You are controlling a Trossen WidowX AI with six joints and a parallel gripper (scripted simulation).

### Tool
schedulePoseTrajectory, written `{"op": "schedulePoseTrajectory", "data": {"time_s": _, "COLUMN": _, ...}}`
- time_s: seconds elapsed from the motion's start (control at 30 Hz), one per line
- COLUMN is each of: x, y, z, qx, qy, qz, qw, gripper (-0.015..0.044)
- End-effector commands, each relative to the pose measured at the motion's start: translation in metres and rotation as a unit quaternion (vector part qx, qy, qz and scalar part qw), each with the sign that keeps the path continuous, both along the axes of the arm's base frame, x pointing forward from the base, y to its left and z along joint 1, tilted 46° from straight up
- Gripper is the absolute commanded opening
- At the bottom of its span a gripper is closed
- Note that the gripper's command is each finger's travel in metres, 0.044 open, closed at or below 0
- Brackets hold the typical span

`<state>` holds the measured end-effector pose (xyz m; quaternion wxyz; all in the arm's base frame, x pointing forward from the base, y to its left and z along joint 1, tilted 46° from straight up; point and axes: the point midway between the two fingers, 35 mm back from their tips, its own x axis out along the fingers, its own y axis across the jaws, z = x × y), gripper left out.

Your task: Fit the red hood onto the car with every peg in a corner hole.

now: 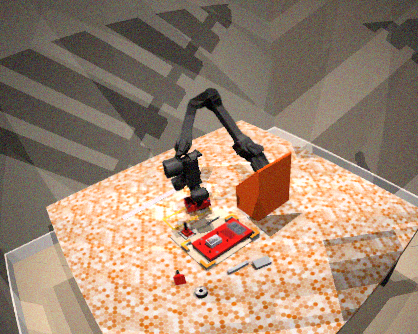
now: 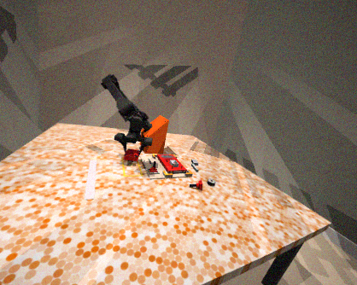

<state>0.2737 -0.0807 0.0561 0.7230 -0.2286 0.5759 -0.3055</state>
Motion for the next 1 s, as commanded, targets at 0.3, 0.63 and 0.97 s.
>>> {"op": "schedulePoseTrajectory", "data": {"time_s": 0.3, "x": -0.002, "y": 0.022, "z": 0.024, "qx": 0.000, "qy": -0.006, "qz": -0.001, "qw": 1.000, "gripper": 0.0000}}
{"op": "schedulePoseTrajectory", "data": {"time_s": 0.63, "x": -0.005, "y": 0.034, "z": 0.036, "qx": 0.000, "qy": -0.006, "qz": -0.001, "qw": 1.000, "gripper": 0.0000}}
{"op": "schedulePoseTrajectory", "data": {"time_s": 0.97, "x": -0.006, "y": 0.035, "z": 0.035, "qx": 0.007, "qy": -0.031, "qz": -0.029, "qw": 0.999, "gripper": 0.0000}}
